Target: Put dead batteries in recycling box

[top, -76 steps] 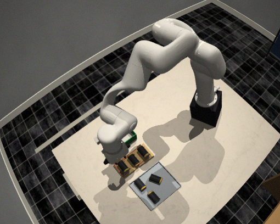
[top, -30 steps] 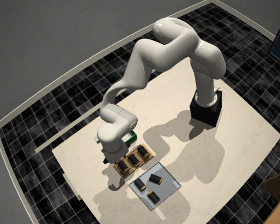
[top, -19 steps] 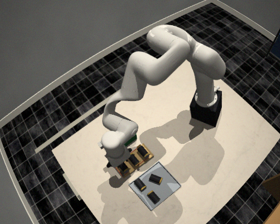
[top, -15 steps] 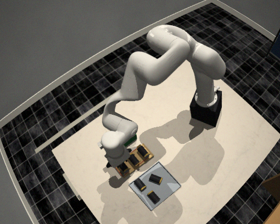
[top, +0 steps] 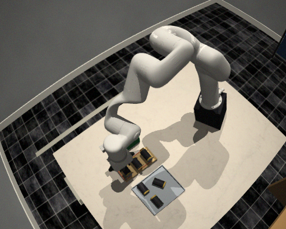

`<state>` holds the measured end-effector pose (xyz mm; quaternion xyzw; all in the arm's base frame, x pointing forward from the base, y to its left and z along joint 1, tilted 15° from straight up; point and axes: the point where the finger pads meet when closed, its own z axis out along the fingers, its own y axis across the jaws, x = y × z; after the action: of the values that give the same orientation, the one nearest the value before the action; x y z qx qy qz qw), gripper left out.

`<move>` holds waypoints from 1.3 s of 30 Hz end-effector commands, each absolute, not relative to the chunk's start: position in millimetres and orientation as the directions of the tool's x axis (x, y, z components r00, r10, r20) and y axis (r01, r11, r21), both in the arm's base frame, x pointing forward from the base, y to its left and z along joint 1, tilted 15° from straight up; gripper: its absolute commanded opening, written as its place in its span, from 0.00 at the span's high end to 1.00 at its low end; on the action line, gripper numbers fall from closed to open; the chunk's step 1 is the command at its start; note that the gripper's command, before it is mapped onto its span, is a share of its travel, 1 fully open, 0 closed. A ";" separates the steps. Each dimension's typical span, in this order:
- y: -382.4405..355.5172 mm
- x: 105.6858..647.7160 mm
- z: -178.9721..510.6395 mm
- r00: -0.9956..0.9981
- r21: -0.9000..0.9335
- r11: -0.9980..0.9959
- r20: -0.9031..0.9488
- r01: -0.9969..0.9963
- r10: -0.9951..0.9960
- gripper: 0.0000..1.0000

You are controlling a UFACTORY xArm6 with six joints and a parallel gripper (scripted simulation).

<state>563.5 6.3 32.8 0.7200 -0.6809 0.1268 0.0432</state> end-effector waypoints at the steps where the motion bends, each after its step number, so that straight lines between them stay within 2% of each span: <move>1: 6.7 565.0 34.7 0.040 -0.115 -0.070 0.241 -0.991 -0.970 0.49; 28: 6.5 566.0 34.1 0.040 -0.115 -0.070 0.241 -0.991 -0.970 0.49; 39: -0.9 570.1 3.4 0.040 -0.115 -0.070 0.241 -0.991 -0.970 0.49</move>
<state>567.2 0.9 10.6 0.7201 -0.6808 0.1269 0.0429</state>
